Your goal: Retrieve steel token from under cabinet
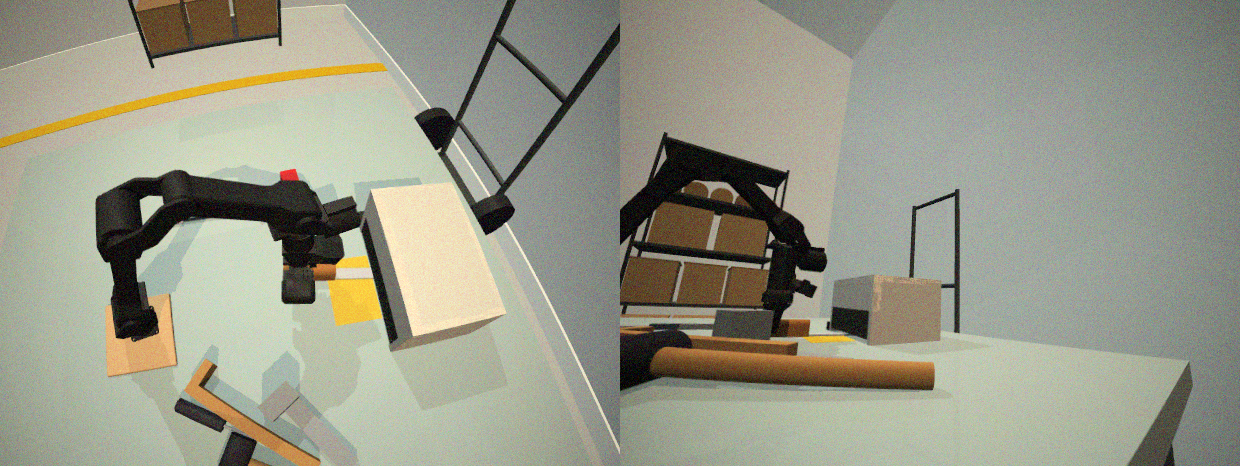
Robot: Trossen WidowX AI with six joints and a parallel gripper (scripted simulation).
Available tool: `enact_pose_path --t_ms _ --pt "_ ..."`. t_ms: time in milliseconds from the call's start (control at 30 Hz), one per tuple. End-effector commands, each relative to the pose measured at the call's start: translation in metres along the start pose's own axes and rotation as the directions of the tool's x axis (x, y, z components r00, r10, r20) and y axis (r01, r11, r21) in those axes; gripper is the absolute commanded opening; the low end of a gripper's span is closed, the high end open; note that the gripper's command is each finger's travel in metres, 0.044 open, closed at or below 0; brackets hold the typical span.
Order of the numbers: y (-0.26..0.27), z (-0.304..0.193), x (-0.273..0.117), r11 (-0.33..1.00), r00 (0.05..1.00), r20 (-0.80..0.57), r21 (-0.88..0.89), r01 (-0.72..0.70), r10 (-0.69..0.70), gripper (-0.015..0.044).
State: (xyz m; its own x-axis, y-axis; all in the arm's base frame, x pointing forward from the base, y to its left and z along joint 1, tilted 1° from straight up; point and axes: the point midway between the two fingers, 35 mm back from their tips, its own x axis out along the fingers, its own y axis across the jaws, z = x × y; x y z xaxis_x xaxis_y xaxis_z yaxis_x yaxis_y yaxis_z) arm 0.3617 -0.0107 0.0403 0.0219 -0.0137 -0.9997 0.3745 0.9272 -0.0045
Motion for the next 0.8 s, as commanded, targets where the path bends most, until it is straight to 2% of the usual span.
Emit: enact_pose_path --t_ms 0,767 --pt "0.000 -0.005 0.001 1.000 1.000 0.000 0.005 0.004 -0.004 0.0000" --pt "0.001 -0.030 0.001 1.000 1.000 -0.001 0.005 0.004 -0.004 0.0000"
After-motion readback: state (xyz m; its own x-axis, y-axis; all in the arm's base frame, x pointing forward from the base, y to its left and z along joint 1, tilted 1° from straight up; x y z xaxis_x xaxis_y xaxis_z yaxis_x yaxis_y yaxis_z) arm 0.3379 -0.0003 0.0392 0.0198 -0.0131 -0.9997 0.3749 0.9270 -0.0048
